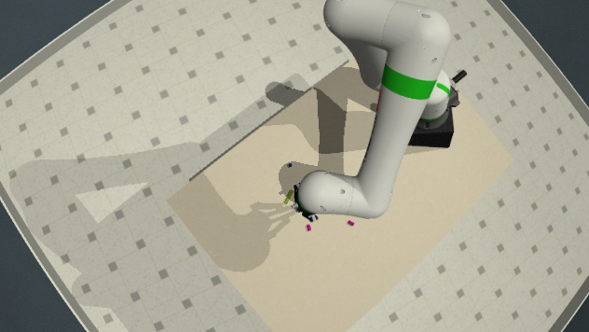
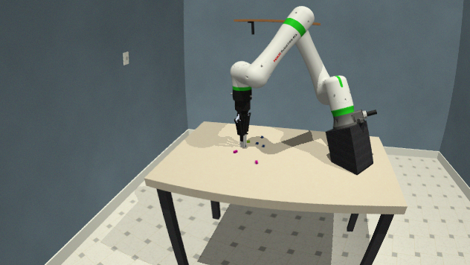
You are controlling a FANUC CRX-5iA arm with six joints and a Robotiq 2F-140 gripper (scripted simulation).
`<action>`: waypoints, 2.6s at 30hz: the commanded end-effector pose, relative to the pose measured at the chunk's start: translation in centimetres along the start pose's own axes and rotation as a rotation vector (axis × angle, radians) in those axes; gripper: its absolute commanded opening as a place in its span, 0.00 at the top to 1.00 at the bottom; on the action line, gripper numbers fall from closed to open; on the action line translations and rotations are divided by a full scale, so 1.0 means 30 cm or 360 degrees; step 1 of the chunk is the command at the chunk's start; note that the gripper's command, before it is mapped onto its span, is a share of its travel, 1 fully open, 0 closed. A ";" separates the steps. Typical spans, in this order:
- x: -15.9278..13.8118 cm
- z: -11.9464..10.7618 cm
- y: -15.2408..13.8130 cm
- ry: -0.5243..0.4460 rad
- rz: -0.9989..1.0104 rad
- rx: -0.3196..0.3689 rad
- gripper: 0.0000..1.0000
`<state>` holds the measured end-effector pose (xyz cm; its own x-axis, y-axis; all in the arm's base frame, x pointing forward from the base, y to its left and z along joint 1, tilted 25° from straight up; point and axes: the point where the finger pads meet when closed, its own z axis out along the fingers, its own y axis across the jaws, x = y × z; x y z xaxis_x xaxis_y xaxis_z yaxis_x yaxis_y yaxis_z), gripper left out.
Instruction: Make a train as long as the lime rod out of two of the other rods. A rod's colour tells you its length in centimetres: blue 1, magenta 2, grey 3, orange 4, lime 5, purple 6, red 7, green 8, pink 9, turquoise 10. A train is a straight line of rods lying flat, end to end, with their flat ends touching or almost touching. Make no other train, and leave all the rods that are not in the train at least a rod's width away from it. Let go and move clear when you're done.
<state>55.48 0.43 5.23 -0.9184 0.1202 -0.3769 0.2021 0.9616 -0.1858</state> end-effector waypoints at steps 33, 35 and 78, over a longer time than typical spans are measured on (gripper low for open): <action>0.000 -0.089 0.000 0.0000 0.0000 0.0000 0.97; 0.000 -0.113 0.000 0.0000 0.0000 0.0000 0.97; 0.030 -0.333 0.036 0.0003 -0.0631 -0.0003 0.97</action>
<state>51.66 3.67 13.92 -0.9387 -0.1365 -0.3167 -0.0444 0.9585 -0.2815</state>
